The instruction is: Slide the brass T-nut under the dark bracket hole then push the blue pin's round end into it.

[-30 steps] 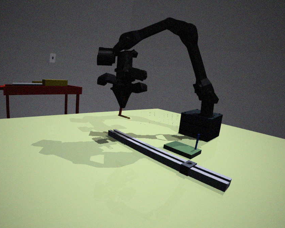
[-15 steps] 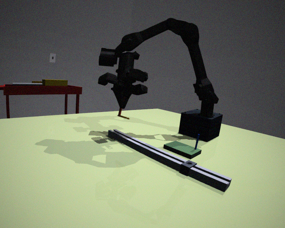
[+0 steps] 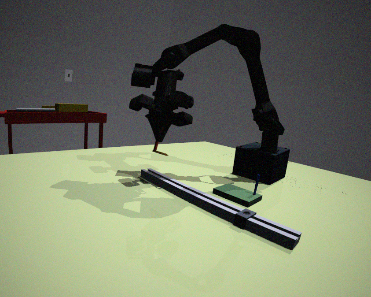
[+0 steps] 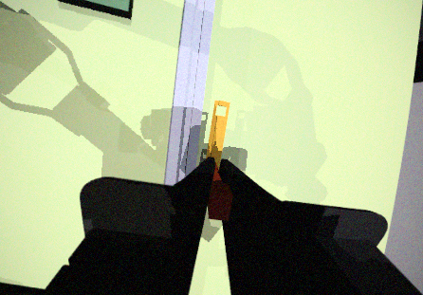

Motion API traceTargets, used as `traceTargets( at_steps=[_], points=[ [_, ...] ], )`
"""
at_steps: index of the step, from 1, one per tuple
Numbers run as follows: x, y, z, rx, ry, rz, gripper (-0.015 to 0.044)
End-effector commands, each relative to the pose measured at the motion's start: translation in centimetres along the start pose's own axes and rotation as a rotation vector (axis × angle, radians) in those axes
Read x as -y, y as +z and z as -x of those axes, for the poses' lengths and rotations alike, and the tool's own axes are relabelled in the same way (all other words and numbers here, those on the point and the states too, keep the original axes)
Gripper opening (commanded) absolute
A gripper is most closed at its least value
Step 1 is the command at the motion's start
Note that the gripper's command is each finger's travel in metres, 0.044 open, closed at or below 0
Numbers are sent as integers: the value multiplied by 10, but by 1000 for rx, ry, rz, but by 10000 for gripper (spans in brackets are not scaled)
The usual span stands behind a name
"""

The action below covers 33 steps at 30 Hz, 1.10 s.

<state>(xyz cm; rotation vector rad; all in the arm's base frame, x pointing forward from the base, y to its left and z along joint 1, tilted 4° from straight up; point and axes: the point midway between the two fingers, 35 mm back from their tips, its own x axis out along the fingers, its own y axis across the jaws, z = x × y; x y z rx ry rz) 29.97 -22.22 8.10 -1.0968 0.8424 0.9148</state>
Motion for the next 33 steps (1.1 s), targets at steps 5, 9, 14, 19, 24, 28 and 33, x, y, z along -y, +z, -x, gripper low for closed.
traceTargets(
  at_steps=[5,9,14,19,24,28,33],
  points=[
    [-4,0,-2,8,-25,4,-150],
    [-5,0,-2,9,-39,8,-150],
    [-5,-1,-2,9,-56,12,-150],
    [-7,-1,-2,10,-74,16,-150],
    [-8,-1,-3,10,-91,20,-150],
    [-8,-1,-3,11,-105,24,-150],
    [-10,-2,-3,11,-123,29,-150]
  ],
)
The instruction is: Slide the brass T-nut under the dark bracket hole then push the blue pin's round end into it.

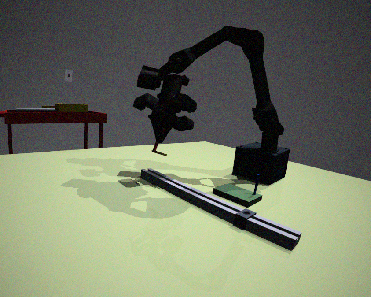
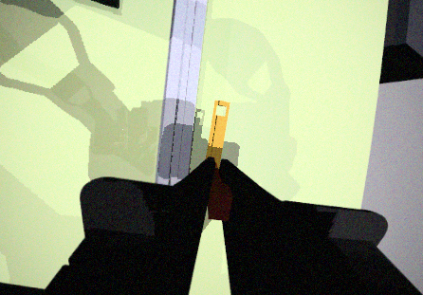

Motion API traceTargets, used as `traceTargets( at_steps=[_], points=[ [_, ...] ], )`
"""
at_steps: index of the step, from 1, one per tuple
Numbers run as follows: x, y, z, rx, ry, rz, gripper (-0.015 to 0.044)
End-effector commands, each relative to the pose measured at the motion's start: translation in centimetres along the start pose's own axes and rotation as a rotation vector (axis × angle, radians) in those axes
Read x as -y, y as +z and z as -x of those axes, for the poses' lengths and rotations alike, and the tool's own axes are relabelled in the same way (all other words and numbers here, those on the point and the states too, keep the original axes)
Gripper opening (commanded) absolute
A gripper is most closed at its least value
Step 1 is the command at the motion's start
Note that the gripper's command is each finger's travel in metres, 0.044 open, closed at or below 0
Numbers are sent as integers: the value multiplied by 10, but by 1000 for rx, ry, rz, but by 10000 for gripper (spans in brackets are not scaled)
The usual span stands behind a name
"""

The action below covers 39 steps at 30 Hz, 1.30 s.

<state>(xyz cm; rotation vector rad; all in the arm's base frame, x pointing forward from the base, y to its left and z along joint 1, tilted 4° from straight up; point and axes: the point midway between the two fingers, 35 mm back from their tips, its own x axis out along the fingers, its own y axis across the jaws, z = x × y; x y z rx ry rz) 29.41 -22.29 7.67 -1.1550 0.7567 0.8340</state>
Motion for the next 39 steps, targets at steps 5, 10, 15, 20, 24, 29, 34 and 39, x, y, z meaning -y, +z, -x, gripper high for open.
traceTargets(
  at_steps=[5,10,15,20,24,29,34,39],
  points=[
    [-4,1,-1,6,-24,6,-150],
    [-5,1,-1,6,-42,11,-150],
    [-7,1,-1,6,-59,16,-150],
    [-8,1,-1,6,-76,22,-150],
    [-9,1,0,6,-90,26,-150],
    [-10,1,0,5,-107,32,-150],
    [-11,1,0,4,-124,38,-150],
    [-13,1,0,4,-141,44,-150]
  ],
)
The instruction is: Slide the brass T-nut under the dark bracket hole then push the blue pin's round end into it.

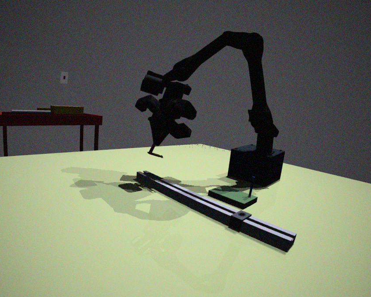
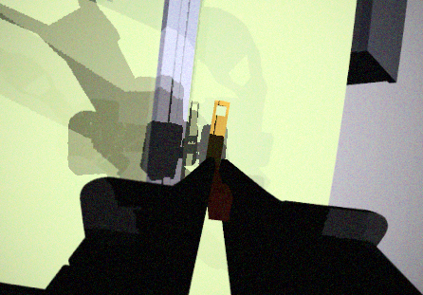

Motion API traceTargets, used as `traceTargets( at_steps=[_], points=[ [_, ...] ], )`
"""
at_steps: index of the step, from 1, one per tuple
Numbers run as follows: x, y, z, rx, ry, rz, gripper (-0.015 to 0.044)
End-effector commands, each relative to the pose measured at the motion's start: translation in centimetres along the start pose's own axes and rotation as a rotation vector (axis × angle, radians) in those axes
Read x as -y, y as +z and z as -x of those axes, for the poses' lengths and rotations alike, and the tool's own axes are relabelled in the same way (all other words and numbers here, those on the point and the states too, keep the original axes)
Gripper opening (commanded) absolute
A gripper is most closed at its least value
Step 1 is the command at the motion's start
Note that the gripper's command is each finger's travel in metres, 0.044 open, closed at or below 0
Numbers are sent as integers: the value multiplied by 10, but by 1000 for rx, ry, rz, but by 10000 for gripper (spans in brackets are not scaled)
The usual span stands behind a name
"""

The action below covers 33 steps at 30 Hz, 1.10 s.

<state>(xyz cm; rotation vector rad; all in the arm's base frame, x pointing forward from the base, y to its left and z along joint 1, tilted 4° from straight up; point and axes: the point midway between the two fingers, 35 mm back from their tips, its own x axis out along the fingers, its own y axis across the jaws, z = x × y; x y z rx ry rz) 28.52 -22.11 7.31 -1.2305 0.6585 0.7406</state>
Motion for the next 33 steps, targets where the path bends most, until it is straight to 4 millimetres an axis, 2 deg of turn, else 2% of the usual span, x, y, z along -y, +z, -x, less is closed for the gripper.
traceTargets(
  at_steps=[1,33],
  points=[
    [-3,1,0,5,-11,3,-150],
    [-12,5,3,-2,-116,47,-150]
  ],
)
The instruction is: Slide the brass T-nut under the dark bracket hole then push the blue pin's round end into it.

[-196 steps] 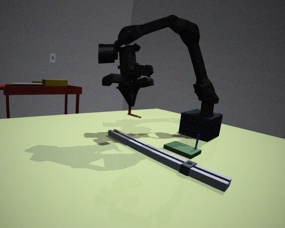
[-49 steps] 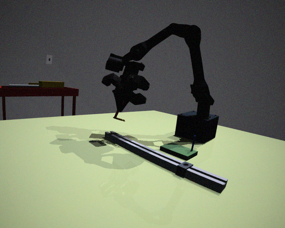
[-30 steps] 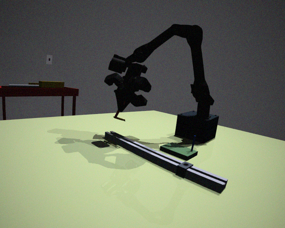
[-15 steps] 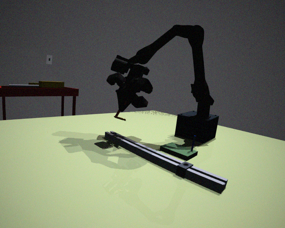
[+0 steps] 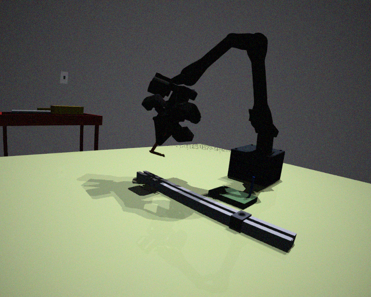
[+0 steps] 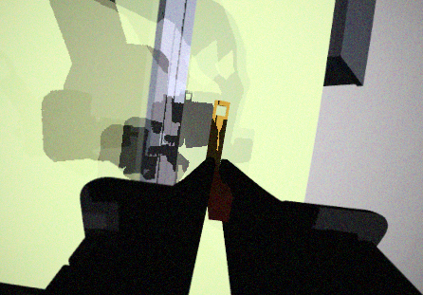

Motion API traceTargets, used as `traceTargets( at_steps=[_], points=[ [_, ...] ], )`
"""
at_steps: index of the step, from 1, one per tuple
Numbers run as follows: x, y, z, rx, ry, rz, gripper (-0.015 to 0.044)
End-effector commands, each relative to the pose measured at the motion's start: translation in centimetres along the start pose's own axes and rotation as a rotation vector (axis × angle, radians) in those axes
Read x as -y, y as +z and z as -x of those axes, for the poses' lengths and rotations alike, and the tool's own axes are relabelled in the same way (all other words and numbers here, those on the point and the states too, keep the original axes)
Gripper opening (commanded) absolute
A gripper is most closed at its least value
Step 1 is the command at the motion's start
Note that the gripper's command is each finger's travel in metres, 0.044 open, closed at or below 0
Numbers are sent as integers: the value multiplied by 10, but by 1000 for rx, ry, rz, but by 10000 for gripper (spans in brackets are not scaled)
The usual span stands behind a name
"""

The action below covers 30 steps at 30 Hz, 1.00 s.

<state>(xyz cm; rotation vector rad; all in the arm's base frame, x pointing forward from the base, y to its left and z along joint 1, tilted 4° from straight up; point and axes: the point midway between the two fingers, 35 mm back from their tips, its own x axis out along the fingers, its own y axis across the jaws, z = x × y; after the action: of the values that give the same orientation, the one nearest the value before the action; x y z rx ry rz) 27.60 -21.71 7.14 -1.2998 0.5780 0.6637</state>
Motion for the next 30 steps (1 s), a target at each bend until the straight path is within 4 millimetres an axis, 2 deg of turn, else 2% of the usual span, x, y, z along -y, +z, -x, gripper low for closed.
traceTargets(
  at_steps=[1,30],
  points=[
    [-3,2,0,4,-11,3,-150],
    [-11,8,5,-5,-103,50,-150]
  ],
)
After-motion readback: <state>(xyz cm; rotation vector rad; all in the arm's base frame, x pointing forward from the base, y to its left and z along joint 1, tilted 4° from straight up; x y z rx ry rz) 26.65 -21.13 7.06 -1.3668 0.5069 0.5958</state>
